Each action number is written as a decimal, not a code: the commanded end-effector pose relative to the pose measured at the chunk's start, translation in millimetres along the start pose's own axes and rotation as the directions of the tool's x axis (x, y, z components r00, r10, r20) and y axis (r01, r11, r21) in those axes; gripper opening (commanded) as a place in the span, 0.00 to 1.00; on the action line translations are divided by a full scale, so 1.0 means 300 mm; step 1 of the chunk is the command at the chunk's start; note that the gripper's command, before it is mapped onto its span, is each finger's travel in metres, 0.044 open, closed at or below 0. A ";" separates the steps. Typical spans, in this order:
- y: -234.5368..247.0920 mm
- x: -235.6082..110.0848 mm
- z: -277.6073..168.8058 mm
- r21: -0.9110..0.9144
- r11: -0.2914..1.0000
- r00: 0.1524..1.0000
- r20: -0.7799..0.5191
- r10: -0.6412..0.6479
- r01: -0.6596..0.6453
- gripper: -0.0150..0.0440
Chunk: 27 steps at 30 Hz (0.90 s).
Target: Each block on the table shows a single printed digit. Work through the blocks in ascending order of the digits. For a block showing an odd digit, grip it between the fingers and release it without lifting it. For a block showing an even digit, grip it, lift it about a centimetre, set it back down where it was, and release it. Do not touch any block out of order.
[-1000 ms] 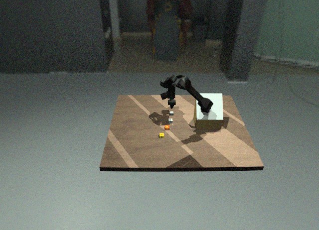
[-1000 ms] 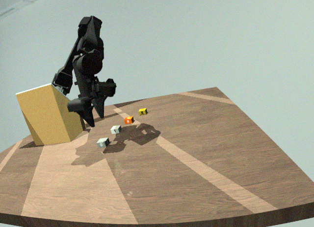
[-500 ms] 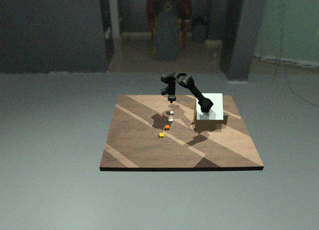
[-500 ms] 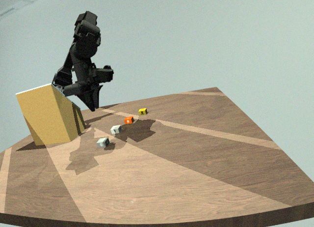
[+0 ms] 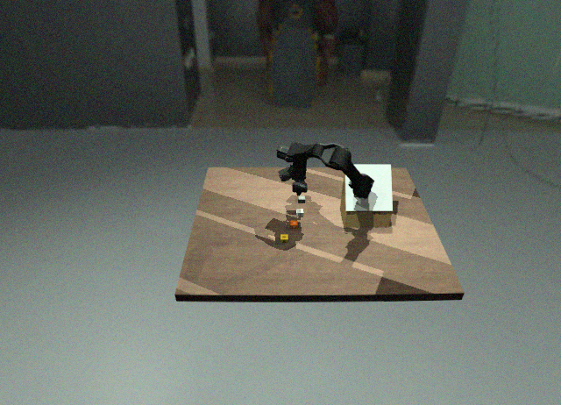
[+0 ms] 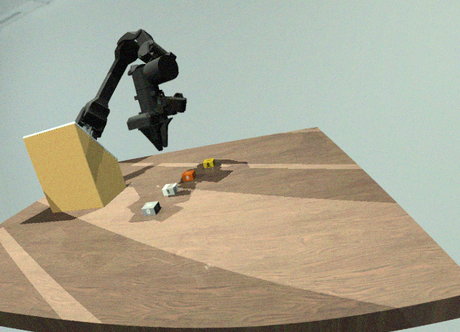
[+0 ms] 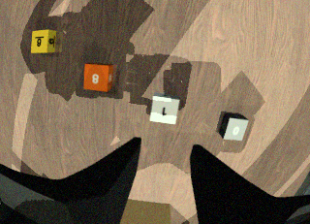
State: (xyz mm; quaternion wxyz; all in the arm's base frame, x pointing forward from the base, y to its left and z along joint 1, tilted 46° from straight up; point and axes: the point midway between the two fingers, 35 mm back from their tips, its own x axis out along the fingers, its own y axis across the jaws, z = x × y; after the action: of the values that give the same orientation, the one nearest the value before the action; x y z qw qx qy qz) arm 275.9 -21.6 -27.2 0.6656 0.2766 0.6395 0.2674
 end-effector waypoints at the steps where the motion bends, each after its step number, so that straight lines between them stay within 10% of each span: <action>1: 0.011 0.123 -0.005 0.004 1.000 1.000 -0.014 0.009 -0.009 0.64; 8: 0.021 0.256 -0.017 0.003 1.000 1.000 -0.015 0.016 -0.016 0.93; 27: 0.023 0.353 -0.018 0.003 1.000 1.000 -0.015 0.016 -0.016 0.93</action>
State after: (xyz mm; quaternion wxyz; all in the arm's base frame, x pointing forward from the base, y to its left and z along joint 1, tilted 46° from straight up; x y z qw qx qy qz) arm 276.4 53.9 -94.0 0.6613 0.2782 0.6409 0.2729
